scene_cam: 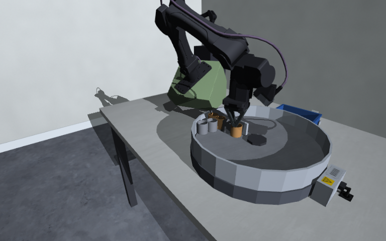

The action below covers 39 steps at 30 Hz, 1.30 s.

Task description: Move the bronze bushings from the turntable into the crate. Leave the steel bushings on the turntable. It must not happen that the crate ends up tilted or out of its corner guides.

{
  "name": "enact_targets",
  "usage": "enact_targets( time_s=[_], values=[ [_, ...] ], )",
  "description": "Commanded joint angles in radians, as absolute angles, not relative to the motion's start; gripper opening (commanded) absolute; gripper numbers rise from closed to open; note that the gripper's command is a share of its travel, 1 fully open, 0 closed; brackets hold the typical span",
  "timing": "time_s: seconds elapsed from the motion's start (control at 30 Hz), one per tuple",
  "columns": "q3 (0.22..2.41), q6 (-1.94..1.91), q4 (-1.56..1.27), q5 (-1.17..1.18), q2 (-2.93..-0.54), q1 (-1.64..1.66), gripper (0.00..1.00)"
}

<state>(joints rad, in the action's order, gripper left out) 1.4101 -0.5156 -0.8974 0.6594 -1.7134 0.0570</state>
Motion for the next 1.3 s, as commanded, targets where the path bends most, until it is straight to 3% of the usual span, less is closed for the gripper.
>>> enact_targets(
  time_s=[0.0,1.27],
  values=[
    [1.407,-0.516,-0.870,0.651,-1.676,0.080,0.15],
    [1.460,-0.512,-0.916,0.653,-1.679,0.080,0.15]
  ],
)
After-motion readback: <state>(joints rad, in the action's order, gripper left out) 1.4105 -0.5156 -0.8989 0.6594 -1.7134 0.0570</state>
